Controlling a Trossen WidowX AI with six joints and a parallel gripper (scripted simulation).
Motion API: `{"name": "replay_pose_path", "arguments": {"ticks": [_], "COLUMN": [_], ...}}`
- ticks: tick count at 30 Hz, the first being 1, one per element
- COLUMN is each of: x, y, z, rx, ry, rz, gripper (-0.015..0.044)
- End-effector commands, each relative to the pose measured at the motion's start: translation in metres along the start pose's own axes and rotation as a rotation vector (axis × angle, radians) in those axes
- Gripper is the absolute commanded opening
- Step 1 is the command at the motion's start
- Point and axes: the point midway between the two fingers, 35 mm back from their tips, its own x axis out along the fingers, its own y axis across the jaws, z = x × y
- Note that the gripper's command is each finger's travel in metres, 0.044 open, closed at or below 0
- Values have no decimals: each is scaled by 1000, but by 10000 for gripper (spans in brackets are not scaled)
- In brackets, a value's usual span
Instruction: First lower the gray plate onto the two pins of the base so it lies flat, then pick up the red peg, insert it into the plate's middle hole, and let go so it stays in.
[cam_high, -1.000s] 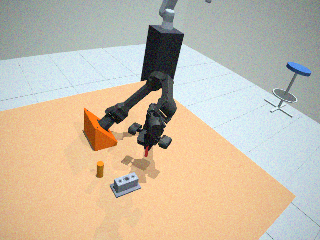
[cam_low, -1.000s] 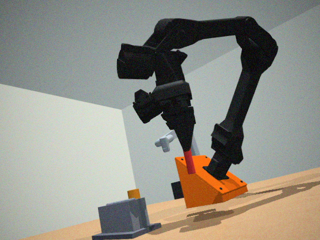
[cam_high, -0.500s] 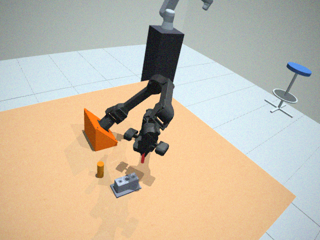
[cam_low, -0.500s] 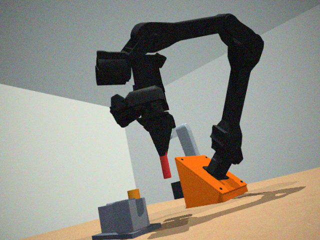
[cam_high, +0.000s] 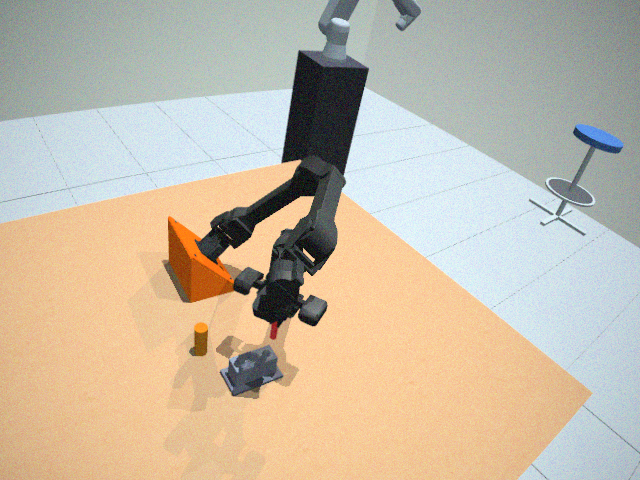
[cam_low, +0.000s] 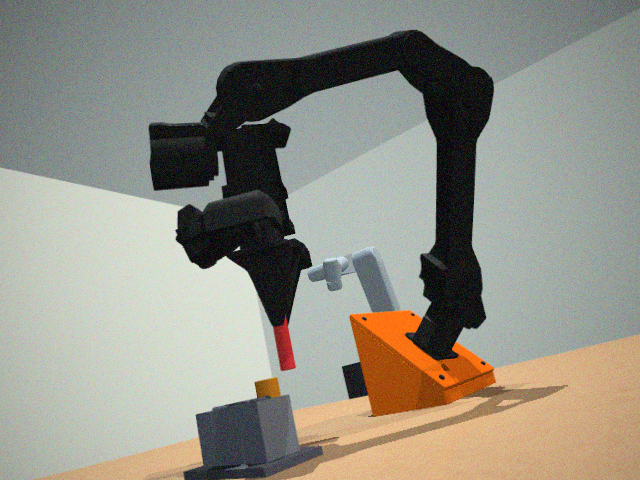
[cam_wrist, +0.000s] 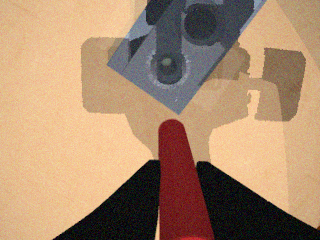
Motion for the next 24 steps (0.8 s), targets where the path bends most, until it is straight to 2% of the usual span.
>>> {"name": "replay_pose_path", "arguments": {"ticks": [1,14,24], "x": [1,6,7], "y": [-3,-12,-14], "z": [14,52,55], "rx": [-6,-20,-21], "ry": [0,9,10], "rz": [-3,-7,-7], "gripper": [0,0,0]}}
